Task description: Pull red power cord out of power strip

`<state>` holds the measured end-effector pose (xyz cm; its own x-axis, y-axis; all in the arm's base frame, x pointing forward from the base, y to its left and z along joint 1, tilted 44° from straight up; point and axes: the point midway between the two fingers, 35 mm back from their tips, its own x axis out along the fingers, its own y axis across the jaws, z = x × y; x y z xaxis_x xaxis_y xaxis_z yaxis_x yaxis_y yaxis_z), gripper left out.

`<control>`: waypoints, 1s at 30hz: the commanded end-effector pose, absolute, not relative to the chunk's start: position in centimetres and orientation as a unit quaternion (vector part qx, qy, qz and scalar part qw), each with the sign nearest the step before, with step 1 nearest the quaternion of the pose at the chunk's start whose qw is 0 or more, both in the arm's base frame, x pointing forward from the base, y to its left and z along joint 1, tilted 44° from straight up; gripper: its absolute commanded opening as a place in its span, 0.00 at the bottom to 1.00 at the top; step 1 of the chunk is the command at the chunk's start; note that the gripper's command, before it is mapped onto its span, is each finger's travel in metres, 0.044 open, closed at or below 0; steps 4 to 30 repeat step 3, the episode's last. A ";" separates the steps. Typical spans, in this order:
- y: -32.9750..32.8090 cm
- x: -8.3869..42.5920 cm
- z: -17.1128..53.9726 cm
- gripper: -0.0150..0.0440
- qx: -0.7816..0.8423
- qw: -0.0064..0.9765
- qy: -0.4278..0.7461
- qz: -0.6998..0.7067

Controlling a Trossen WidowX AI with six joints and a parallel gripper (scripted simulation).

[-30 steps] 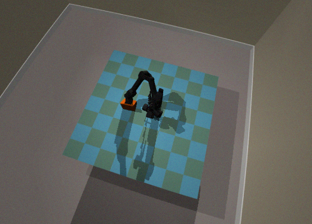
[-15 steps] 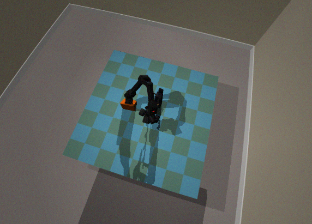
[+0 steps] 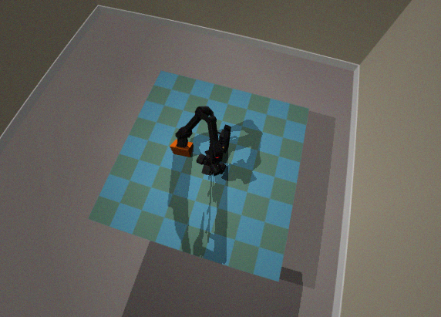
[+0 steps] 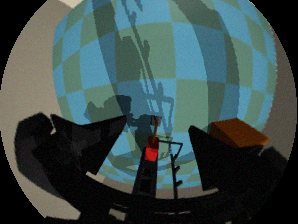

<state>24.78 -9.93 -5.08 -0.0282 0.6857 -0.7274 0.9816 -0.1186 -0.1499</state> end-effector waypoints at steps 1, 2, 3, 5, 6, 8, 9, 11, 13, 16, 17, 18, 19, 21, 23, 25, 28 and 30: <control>-10.0 24.7 -5.1 1.00 0.661 0.217 0.630 -0.345; -10.0 24.7 -5.1 1.00 0.661 0.217 0.630 -0.345; -10.0 24.7 -5.1 1.00 0.661 0.217 0.630 -0.345; -10.0 24.7 -5.1 1.00 0.661 0.217 0.630 -0.345; -10.0 24.7 -5.1 1.00 0.661 0.217 0.630 -0.345; -10.0 24.7 -5.1 1.00 0.661 0.217 0.630 -0.345; -10.0 24.7 -5.1 1.00 0.661 0.217 0.630 -0.345; -10.0 24.7 -5.1 1.00 0.661 0.217 0.630 -0.345; -10.0 24.7 -5.1 1.00 0.661 0.217 0.630 -0.345; -10.0 24.7 -5.1 1.00 0.661 0.217 0.630 -0.345; -10.0 24.7 -5.1 1.00 0.661 0.217 0.630 -0.345; -10.0 24.7 -5.1 1.00 0.661 0.217 0.630 -0.345; -10.0 24.7 -5.1 1.00 0.661 0.217 0.630 -0.345; -10.0 24.7 -5.1 1.00 0.661 0.217 0.630 -0.345; -10.0 24.7 -5.1 1.00 0.661 0.217 0.630 -0.345; -10.0 24.7 -5.1 1.00 0.661 0.217 0.630 -0.345; -10.0 24.7 -5.1 1.00 0.661 0.217 0.630 -0.345; -10.0 24.7 -5.1 1.00 0.661 0.217 0.630 -0.345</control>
